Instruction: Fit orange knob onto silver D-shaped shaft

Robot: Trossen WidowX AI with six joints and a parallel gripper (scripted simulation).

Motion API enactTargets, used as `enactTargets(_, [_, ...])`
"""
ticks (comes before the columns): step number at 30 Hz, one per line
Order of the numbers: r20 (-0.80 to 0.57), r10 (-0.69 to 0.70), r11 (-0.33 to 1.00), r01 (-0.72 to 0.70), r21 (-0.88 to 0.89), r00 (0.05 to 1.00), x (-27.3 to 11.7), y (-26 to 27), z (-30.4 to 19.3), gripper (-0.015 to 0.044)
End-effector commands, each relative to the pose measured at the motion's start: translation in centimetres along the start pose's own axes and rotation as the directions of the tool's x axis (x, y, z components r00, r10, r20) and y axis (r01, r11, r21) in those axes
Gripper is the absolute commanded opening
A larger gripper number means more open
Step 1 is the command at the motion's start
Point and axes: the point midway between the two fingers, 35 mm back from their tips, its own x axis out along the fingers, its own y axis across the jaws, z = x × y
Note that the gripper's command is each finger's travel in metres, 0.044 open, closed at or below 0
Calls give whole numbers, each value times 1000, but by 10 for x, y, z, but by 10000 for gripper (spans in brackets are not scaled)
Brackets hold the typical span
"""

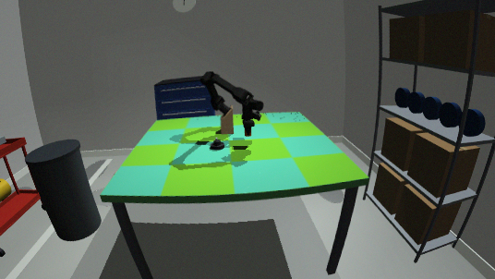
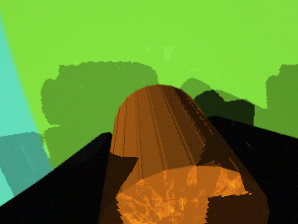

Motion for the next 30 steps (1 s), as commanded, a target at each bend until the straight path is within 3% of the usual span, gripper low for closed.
enactTargets(1, [6,-5,1000,5,5,1000,-14,-2,2,0])
enactTargets(22, [1,-3,1000,3,6,1000,-80,-2,2,0])
enactTargets(30, [8,-3,1000,3,4,1000,-79,-8,-11,0])
